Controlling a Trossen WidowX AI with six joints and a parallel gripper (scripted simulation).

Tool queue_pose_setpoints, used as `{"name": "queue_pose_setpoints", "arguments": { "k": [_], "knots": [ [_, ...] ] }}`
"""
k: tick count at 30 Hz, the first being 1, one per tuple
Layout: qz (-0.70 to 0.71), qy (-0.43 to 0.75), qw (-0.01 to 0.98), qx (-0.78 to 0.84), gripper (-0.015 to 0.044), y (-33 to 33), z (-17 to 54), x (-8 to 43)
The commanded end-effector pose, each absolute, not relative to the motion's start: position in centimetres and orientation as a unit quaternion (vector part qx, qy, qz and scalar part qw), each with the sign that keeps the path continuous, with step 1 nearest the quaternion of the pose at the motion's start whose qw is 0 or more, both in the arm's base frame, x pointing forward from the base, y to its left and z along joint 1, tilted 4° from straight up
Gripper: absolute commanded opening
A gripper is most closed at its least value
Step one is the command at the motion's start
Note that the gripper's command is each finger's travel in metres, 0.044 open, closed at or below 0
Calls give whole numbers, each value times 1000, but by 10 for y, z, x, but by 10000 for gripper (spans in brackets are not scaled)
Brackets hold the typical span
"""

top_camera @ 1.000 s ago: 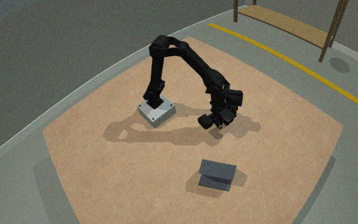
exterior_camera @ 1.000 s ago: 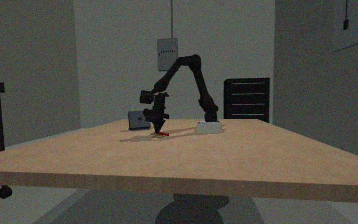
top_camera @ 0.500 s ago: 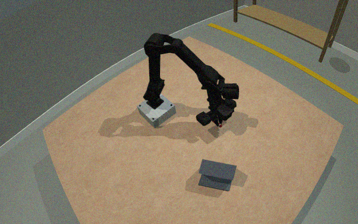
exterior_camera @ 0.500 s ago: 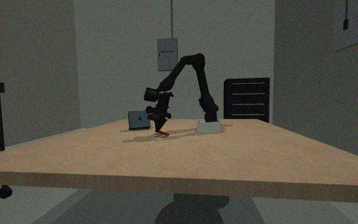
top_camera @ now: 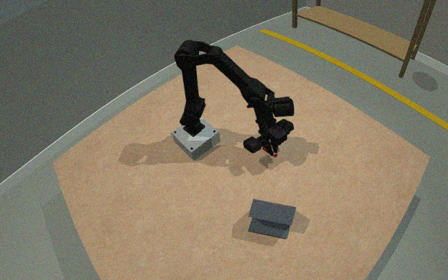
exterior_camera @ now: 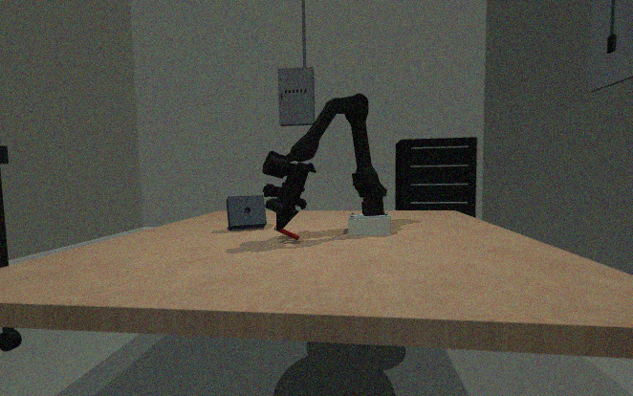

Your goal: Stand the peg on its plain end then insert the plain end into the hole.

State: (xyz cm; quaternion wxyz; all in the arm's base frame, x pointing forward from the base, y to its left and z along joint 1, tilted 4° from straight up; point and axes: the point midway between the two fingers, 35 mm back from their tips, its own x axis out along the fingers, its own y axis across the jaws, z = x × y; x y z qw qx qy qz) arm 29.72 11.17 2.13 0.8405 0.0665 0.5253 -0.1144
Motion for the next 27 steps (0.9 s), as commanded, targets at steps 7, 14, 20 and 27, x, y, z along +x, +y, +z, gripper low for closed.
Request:
{"name": "queue_pose_setpoints", "arguments": {
  "k": [7, 14, 20, 27],
  "knots": [
    [-118, 489, 862, 62, 49, 113, 25, 292],
    [-120, 463, 876, 58, 49, 114, 27, 288],
    [-121, 440, 888, 55, 49, 115, 29, 285],
    [-123, 413, 901, 51, 49, 117, 30, 280]
  ]
}}
